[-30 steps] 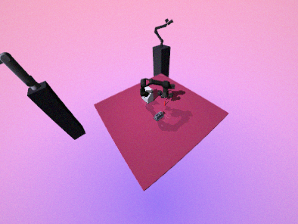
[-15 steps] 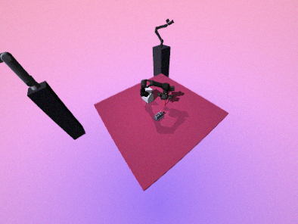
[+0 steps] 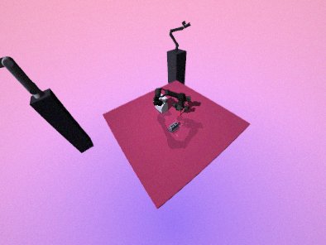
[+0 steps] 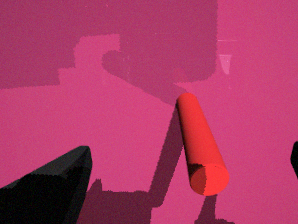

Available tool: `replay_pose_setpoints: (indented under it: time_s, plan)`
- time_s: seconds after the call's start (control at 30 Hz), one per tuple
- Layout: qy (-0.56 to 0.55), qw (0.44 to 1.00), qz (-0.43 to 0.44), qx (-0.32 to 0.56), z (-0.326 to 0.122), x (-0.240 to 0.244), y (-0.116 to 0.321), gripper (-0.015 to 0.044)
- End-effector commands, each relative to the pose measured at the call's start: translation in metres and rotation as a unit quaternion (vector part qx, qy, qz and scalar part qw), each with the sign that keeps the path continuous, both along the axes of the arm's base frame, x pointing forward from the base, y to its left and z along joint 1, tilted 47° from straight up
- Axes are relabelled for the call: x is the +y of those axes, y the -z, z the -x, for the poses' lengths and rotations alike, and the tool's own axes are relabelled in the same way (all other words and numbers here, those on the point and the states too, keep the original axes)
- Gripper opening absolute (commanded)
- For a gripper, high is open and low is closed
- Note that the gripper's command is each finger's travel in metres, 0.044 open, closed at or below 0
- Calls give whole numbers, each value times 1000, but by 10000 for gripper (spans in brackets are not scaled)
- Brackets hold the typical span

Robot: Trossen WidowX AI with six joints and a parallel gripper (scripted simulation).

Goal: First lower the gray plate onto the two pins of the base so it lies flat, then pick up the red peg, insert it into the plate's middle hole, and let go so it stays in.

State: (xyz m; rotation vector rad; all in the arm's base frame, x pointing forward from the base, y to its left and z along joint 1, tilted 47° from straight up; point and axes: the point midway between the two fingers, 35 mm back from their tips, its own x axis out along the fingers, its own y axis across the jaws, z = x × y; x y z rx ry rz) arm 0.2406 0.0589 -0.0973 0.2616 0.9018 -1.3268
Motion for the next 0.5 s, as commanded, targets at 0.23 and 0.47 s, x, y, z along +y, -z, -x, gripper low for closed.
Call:
replay_pose_setpoints:
  time_s: [0.23,0.47]
  plan:
    - [-1,1000,4,2,3,-15,12,440]
    - [-1,1000,4,2,3,-16,12,309]
